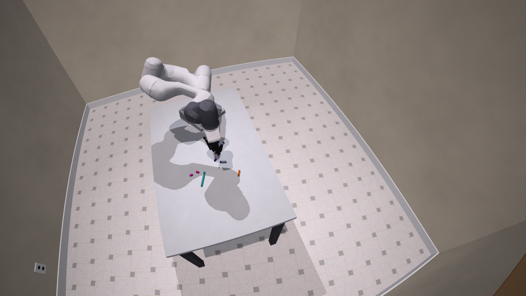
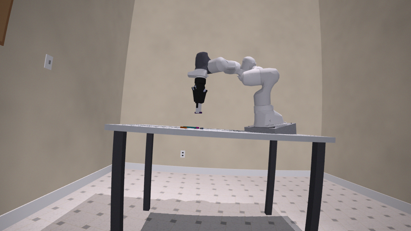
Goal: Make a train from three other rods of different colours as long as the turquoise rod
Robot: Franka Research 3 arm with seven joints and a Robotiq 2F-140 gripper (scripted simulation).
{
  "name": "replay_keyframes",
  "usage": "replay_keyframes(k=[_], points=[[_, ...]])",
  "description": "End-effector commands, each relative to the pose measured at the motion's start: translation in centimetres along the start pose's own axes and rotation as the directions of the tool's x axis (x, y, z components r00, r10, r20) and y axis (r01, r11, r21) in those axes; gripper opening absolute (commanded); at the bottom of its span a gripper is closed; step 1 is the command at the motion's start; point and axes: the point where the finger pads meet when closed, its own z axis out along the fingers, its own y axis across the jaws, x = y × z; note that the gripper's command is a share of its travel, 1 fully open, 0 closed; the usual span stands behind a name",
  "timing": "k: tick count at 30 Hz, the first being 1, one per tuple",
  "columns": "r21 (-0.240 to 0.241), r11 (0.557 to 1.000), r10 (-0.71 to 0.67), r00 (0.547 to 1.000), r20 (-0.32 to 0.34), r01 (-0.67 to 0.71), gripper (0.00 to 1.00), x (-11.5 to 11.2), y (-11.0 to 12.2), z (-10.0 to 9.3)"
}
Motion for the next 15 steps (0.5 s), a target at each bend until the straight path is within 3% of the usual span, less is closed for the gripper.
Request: replay_keyframes(k=[1, 15], points=[[0.008, 0.986, 0.167, 0.986, -0.004, -0.166, 0.03, -0.6, -0.8, -0.1], [0.008, 0.943, 0.332, 0.943, -0.003, -0.332, 0.03, -2.0, -1.7, -0.1]])
